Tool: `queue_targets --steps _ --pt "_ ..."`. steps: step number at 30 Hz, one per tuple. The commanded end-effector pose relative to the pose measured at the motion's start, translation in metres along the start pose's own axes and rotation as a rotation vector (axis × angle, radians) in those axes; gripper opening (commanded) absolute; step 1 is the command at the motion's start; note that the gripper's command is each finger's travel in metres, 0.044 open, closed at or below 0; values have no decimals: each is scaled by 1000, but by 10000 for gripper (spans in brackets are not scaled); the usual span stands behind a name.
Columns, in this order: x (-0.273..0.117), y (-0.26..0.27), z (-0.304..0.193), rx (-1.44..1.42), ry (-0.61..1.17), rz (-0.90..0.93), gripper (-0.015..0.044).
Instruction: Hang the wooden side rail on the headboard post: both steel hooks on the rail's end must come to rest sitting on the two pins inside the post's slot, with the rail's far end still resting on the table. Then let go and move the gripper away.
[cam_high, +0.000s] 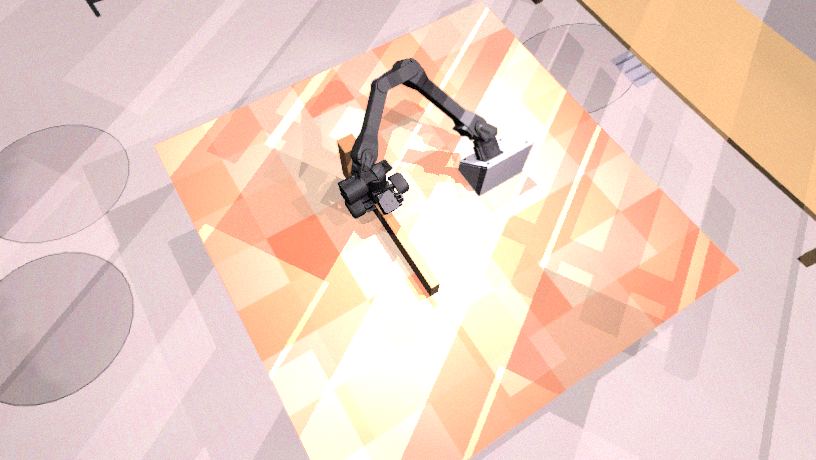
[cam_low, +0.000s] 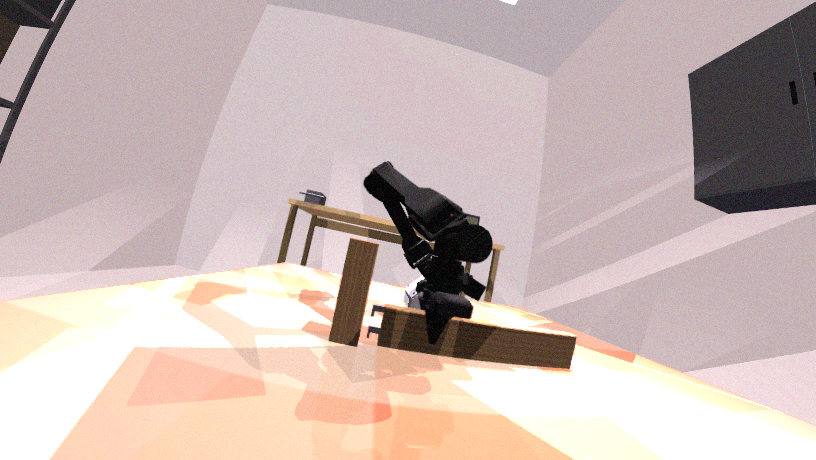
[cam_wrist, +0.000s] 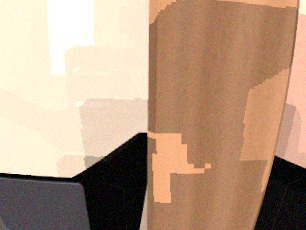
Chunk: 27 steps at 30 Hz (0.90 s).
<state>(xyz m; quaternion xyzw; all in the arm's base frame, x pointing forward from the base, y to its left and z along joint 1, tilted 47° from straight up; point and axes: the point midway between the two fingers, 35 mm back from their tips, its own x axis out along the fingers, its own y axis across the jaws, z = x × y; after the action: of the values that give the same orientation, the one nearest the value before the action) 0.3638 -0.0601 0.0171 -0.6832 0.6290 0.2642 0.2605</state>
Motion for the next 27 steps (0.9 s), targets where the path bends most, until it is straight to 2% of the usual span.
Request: queue_targets --steps 1,27 --pt "-5 -2 0 0 3 -9 0" --pt "-9 -1 0 0 2 -9 0"
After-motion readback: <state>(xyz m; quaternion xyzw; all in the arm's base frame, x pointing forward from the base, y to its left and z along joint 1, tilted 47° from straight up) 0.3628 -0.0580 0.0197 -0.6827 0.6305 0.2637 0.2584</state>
